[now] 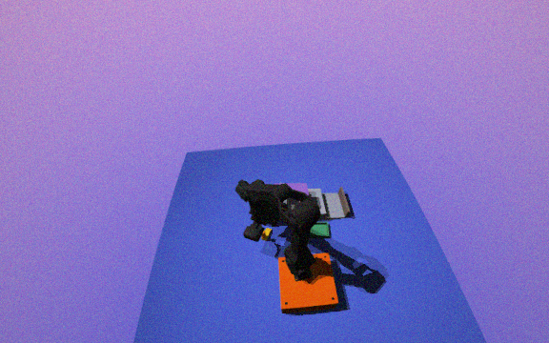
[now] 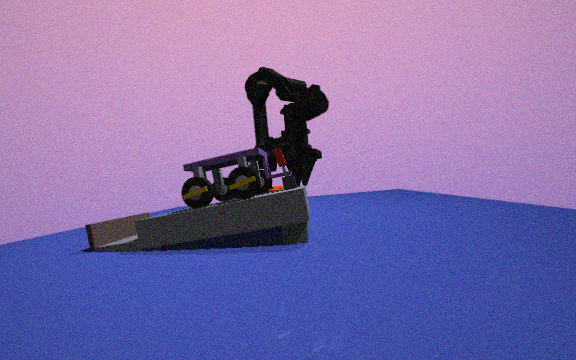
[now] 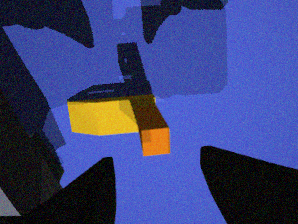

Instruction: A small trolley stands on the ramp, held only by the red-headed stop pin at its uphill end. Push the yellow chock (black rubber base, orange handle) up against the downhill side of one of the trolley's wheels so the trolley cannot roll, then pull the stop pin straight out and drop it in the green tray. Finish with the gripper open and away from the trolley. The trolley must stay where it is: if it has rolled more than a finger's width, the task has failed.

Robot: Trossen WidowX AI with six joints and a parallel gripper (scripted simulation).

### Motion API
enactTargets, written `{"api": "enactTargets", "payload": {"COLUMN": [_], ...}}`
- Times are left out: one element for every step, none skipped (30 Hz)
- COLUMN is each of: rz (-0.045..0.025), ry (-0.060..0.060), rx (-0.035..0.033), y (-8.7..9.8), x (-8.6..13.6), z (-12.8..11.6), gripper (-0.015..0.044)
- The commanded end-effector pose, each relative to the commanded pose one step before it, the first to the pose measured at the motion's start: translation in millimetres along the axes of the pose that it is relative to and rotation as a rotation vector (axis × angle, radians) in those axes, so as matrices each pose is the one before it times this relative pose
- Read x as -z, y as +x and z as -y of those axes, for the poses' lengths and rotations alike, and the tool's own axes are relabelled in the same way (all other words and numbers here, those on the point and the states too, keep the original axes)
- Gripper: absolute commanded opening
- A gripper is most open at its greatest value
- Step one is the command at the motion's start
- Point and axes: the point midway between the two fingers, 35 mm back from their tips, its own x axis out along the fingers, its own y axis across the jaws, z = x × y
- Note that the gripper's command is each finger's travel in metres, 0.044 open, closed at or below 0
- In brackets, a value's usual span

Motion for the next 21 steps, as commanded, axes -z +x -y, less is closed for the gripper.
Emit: {"api": "enactTargets", "payload": {"rz": [0.00524,0.00000,0.00000,0.00000,0.00000,0.00000,0.00001,0.00001,0.00001,0.00001,0.00001,0.00001,0.00001,0.00001,0.00001,0.00001,0.00001,0.00001,0.00000,0.00000,0.00000], "ry": [0.0035,0.0000,0.0000,0.0000,0.0000,0.0000,0.0000,0.0000,0.0000,0.0000,0.0000,0.0000,0.0000,0.0000,0.0000,0.0000,0.0000,0.0000,0.0000,0.0000,0.0000], "rx": [0.00680,0.00000,0.00000,0.00000,0.00000,0.00000,0.00000,0.00001,0.00001,0.00001,0.00001,0.00001,0.00001,0.00001,0.00001,0.00001,0.00001,0.00001,0.00000,0.00000,0.00000], "y": [6.91,1.57,1.59,1.59,1.51,1.52,1.64,1.67,1.64,1.63,1.51,1.50,1.48,1.50,1.48,1.47,1.12,0.67,0.22,0.00,0.00], "x": [-1.22,0.07,0.07,0.06,0.05,0.04,0.01,0.00,-0.03,-0.04,-0.05,-0.06,-0.07,-0.08,-0.09,-0.10,-0.08,-0.05,-0.02,0.00,0.00], "z": [1.39,-0.07,-0.06,-0.06,-0.04,-0.03,-0.01,0.00,0.03,0.03,0.05,0.06,0.06,0.07,0.07,0.08,0.06,0.04,0.01,0.00,0.00], "gripper": [0.0190,0.0190,0.0190,0.0190,0.0190,0.0190,0.0190,0.0190,0.0190,0.0190,0.0190,0.0190,0.0190,0.0190,0.0190,0.0190,0.0190,0.0190,0.0190,0.0190,0.0190]}}
